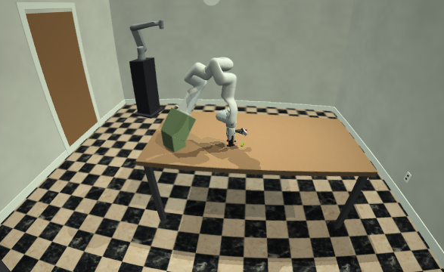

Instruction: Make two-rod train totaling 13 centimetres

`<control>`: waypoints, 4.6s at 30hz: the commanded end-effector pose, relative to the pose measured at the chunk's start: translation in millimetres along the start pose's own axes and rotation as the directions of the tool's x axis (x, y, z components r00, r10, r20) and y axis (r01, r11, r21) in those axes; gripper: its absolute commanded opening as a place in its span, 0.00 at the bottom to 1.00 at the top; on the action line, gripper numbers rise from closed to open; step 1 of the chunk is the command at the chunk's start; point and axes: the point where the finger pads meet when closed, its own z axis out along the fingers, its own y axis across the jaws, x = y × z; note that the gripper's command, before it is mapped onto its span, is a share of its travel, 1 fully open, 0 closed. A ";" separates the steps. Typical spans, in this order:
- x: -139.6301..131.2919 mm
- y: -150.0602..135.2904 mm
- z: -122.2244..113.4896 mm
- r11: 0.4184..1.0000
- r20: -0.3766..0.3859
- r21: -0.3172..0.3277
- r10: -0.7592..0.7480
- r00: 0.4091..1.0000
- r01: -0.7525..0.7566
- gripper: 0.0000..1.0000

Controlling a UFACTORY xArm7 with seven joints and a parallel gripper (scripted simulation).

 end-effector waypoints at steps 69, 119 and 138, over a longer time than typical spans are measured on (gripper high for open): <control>78.9 -144.2 -98.3 0.716 -0.002 -0.001 0.698 0.716 -0.698 0.04; 79.6 -144.1 -10.8 0.716 -0.001 -0.001 0.698 0.716 -0.698 0.04; 79.6 -144.1 -10.8 0.716 -0.001 -0.001 0.698 0.716 -0.698 0.04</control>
